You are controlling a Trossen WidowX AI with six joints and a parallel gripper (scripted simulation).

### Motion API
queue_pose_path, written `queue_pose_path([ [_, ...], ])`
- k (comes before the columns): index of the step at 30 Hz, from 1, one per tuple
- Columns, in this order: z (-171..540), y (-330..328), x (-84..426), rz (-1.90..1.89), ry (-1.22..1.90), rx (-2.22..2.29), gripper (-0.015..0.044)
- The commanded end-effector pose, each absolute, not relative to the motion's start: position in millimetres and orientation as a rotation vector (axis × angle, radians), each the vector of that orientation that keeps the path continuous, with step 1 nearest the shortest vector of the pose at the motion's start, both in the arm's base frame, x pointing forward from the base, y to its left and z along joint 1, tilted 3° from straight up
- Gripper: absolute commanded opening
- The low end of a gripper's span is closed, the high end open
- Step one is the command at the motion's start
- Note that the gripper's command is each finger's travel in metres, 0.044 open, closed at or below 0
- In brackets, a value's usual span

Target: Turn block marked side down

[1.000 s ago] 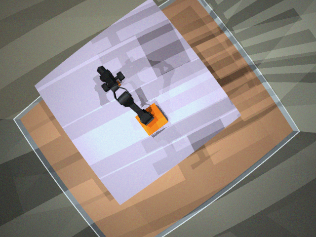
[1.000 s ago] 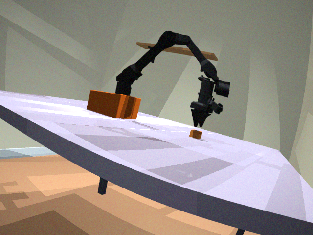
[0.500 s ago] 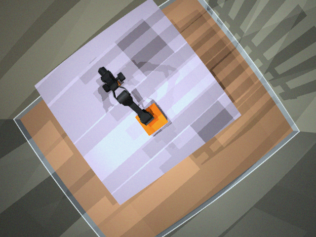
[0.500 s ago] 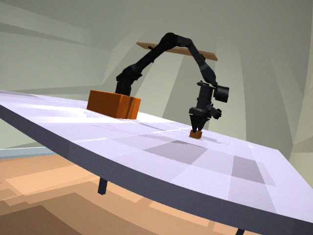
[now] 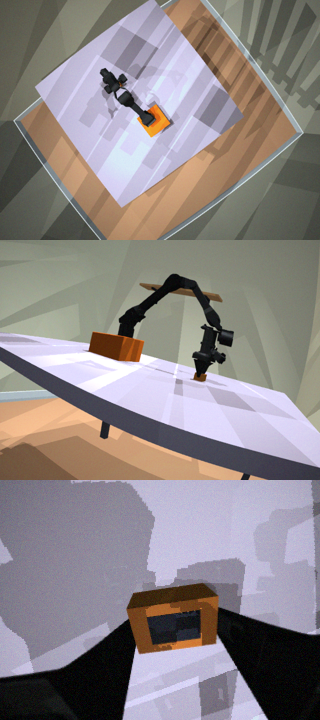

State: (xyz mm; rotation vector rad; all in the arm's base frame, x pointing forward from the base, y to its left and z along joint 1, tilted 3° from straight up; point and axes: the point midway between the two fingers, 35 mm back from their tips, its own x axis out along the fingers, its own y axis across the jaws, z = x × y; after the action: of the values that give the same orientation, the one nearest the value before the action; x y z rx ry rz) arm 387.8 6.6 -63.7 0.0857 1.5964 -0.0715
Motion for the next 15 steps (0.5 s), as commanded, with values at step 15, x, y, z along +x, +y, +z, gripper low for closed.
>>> queue_pose_path([
  [15,-63.3,7.0,387.7,-0.072,1.597,0.089,0.0116],
])
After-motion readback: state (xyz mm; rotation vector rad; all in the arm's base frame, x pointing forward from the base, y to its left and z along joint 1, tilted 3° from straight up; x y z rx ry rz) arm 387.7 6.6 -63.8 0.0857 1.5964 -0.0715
